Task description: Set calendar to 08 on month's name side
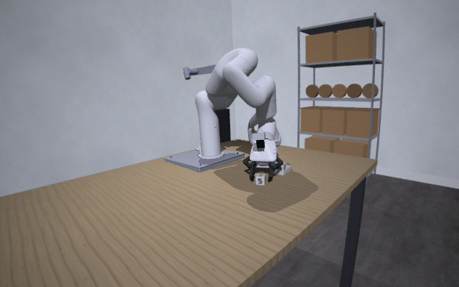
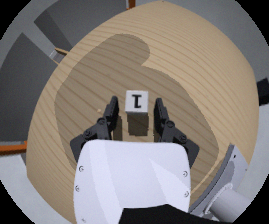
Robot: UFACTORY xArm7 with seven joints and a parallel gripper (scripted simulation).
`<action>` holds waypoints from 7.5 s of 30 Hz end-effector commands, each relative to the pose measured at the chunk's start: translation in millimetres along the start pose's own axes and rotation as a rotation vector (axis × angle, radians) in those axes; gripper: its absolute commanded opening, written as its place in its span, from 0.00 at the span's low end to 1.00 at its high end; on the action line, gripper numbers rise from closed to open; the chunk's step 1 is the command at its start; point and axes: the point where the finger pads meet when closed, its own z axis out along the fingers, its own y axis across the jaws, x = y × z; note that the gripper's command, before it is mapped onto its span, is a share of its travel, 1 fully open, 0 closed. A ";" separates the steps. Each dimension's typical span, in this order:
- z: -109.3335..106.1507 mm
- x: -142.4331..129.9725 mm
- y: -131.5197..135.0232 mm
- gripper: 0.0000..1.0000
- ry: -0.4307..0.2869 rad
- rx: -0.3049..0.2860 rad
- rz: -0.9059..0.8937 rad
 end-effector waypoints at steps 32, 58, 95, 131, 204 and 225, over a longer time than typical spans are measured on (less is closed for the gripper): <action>-14.4 20.6 -0.6 0.71 0.001 0.001 0.002; -39.3 57.3 0.0 0.71 -0.013 -0.003 0.002; -37.4 66.0 -0.3 0.71 -0.485 0.000 0.001; -31.4 73.2 -0.5 1.00 -0.959 0.002 0.001; -34.1 74.4 0.0 0.49 -0.959 0.001 0.004; -20.9 55.6 0.0 0.49 -0.959 0.001 0.004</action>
